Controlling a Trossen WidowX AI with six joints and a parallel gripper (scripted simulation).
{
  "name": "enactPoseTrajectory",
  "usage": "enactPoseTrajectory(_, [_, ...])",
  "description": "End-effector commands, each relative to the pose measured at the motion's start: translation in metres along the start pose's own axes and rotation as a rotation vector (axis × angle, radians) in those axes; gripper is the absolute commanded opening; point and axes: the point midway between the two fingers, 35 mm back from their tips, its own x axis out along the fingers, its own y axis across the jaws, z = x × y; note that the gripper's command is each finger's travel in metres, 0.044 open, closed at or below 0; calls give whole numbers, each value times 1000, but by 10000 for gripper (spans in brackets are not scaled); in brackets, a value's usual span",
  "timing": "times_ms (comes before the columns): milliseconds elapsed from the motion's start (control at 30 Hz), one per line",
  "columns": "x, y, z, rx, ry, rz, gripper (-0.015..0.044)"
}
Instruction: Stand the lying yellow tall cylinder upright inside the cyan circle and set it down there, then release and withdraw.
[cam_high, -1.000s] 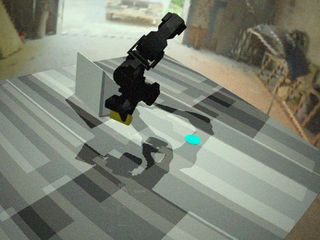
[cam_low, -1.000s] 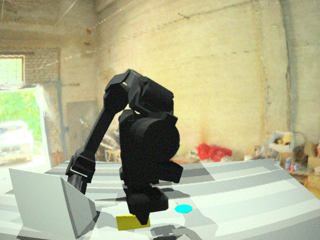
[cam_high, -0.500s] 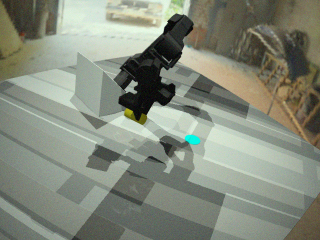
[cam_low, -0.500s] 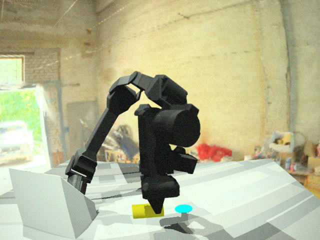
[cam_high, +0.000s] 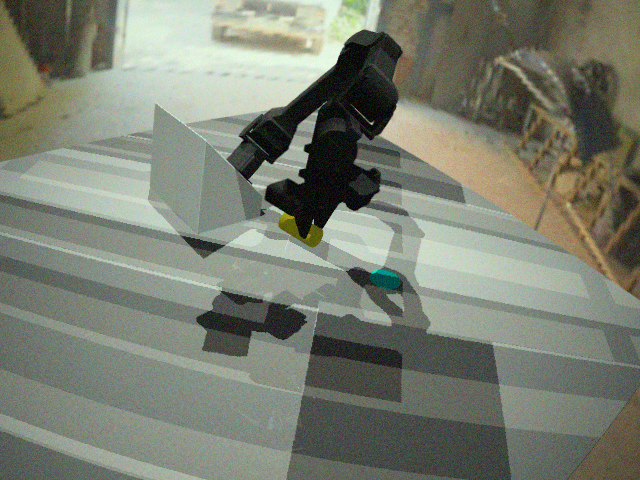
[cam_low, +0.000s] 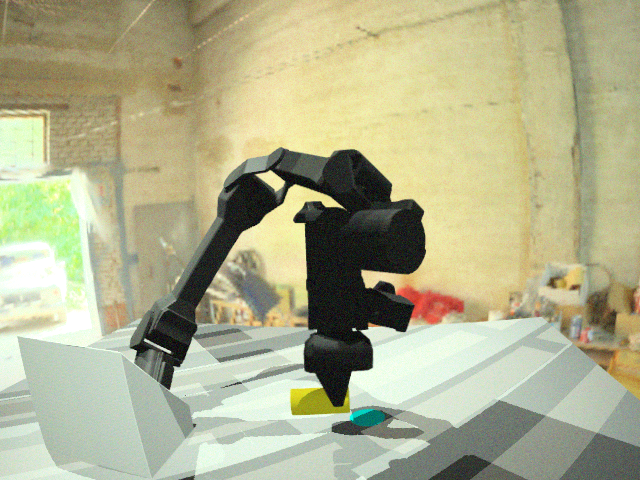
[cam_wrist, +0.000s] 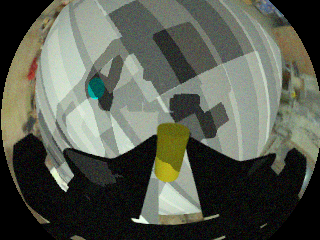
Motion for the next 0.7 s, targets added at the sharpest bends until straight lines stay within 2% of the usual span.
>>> enactPoseTrajectory(0, [-2, 12, 7, 38, -3, 3, 105])
enactPoseTrajectory(667, [-7, 69, 33, 211, -6, 7, 105])
